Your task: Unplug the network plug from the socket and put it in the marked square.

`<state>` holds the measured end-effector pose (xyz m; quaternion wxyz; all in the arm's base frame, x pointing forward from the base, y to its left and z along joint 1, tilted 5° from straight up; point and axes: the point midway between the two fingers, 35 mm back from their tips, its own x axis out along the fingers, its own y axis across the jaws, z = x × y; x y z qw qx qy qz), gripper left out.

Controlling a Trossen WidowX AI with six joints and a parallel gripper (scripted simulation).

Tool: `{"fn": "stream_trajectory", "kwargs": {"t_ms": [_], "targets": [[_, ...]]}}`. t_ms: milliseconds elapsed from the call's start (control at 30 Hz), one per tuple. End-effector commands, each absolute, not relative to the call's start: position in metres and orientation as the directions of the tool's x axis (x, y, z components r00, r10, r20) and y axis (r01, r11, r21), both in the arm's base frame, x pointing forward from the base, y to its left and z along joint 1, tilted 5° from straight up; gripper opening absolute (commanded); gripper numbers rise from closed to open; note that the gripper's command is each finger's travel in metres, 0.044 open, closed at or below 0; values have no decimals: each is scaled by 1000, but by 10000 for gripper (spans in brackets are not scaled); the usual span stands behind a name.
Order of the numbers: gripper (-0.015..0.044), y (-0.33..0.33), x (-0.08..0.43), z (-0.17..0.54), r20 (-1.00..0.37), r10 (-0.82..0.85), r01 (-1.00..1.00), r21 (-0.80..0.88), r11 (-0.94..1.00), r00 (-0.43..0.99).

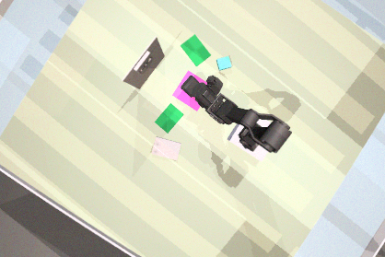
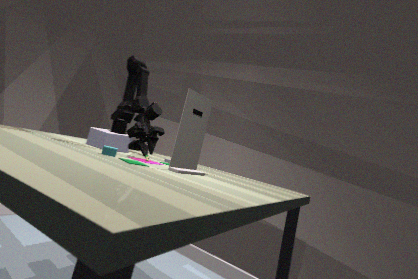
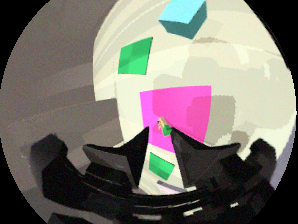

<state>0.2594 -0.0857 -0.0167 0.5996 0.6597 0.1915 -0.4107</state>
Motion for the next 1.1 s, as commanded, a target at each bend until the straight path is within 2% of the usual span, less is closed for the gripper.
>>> {"fn": "stream_trajectory", "kwargs": {"t_ms": [0,1067], "targets": [[156,-85,258,-15,-772,-240,746,633,-208,588],[156,-81,249,1,-773,-239,747,632,-206,588]]}}
